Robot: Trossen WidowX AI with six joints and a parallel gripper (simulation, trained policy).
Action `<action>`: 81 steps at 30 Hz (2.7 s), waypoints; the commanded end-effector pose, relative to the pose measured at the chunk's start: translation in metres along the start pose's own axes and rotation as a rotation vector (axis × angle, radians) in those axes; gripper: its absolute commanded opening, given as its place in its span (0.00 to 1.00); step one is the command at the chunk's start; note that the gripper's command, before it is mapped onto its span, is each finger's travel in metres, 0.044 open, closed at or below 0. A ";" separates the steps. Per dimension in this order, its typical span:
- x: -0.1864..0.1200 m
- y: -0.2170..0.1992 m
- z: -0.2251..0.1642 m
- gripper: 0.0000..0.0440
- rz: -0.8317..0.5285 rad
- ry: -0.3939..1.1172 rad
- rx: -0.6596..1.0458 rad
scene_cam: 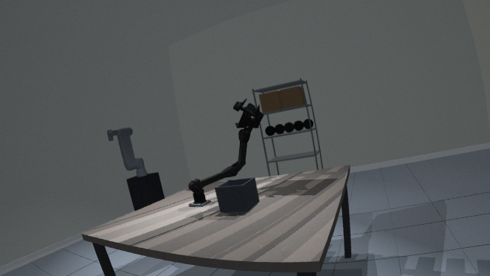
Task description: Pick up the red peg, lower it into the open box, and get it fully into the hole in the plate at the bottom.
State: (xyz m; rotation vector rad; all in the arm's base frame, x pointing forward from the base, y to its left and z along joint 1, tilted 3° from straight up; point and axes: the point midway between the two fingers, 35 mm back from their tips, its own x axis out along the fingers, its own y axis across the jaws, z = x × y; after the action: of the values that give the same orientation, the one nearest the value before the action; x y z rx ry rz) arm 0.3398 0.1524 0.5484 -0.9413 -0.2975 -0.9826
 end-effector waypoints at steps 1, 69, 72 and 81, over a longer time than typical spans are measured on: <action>0.001 -0.006 -0.001 0.96 -0.003 0.008 0.008; 0.060 -0.228 -0.259 1.00 0.014 0.805 2.055; 0.061 -0.212 -0.269 1.00 0.016 0.896 2.115; 0.058 -0.160 -0.291 1.00 0.018 1.185 2.240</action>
State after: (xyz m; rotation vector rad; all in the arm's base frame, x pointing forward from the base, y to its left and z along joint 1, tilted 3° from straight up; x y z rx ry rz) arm 0.1771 -0.1408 0.5154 1.5491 -0.2300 -0.4575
